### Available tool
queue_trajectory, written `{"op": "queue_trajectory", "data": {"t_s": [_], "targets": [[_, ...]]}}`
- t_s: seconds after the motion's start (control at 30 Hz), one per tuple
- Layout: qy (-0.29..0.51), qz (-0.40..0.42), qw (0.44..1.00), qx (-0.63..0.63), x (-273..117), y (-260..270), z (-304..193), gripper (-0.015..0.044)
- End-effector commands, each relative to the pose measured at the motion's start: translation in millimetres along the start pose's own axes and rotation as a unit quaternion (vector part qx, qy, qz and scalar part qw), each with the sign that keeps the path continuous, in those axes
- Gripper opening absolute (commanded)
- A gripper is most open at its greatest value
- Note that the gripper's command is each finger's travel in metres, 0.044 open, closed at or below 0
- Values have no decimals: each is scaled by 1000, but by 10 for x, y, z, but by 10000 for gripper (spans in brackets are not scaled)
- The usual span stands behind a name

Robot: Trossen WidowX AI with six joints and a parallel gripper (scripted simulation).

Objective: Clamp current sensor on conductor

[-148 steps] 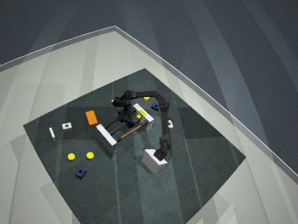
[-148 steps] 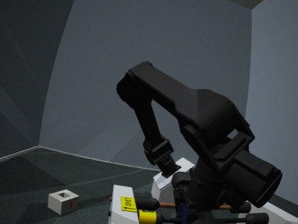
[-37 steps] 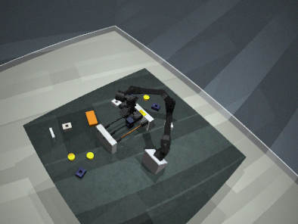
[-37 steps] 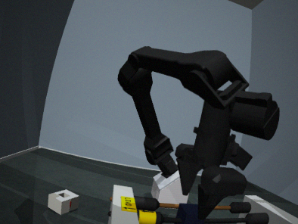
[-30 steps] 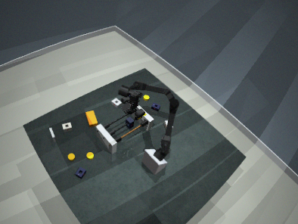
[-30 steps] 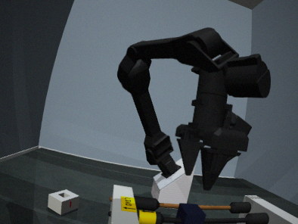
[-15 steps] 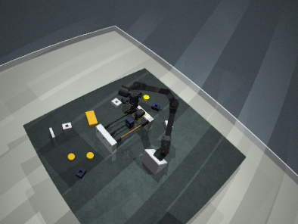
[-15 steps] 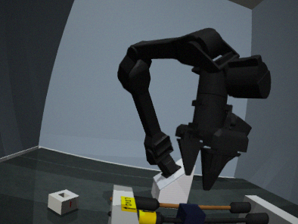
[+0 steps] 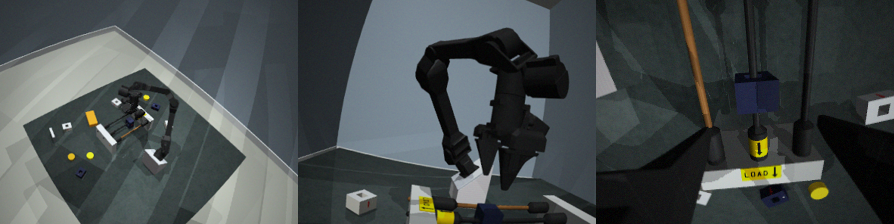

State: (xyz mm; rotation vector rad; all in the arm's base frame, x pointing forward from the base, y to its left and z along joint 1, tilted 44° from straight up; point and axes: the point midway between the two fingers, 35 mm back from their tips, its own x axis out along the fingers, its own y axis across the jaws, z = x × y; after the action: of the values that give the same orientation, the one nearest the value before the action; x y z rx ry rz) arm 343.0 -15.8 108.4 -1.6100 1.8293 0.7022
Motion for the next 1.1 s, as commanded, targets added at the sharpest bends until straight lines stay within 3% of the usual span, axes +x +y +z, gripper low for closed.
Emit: {"op": "queue_trajectory", "data": {"t_s": [0.0, 0.3, 0.53, 0.8, 0.9, 1.07], "targets": [[1, -1, 1000, 3, -8, -4, -9, 440], [-23, 8, 1000, 11, 34, 32, -62, 440], [-253, 19, 959, 129, 208, 338, -605, 440], [-433, -136, 859, 236, 71, 642, -1199, 440], [-450, -178, 839, 249, 17, 705, -1307, 440], [-436, -159, 850, 250, 30, 666, -1308, 440]]}}
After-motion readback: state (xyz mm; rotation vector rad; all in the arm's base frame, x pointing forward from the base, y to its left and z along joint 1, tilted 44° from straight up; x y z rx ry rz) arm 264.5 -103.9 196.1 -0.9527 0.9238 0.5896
